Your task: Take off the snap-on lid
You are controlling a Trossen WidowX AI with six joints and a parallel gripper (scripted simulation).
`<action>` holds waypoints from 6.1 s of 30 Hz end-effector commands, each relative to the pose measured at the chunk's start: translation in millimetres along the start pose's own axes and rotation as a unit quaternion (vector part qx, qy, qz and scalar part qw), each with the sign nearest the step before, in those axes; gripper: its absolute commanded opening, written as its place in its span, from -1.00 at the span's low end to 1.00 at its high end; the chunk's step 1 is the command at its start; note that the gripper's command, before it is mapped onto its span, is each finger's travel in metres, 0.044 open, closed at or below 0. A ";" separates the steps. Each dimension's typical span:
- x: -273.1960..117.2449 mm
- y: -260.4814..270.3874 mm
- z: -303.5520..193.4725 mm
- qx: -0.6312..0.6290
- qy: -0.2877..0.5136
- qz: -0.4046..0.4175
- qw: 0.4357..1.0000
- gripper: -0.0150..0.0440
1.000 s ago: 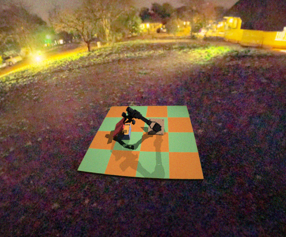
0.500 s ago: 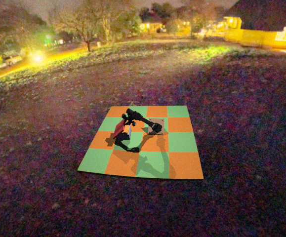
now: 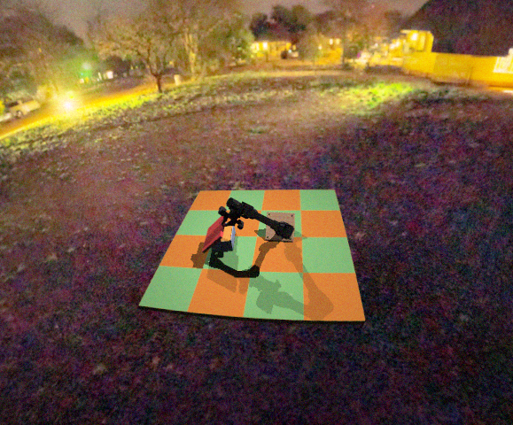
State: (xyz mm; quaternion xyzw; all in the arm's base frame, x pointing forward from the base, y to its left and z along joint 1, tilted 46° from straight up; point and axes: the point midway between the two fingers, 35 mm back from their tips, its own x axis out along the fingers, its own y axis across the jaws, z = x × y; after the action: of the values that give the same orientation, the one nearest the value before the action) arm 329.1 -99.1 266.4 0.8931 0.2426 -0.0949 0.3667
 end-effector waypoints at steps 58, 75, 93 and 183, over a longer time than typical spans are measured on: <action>-16.4 -10.1 -123.4 -0.004 0.000 0.006 1.000 -0.49; -20.7 -13.5 -157.4 -0.004 0.000 0.007 1.000 -0.49; -16.6 -20.9 -166.6 -0.004 0.001 0.007 1.000 -0.49; 30.3 -76.0 -166.2 -0.003 0.003 0.009 1.000 -0.49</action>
State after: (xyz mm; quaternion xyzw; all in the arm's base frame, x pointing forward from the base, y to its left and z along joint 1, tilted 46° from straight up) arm 315.2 75.0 327.4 0.8927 0.2421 -0.0900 0.3693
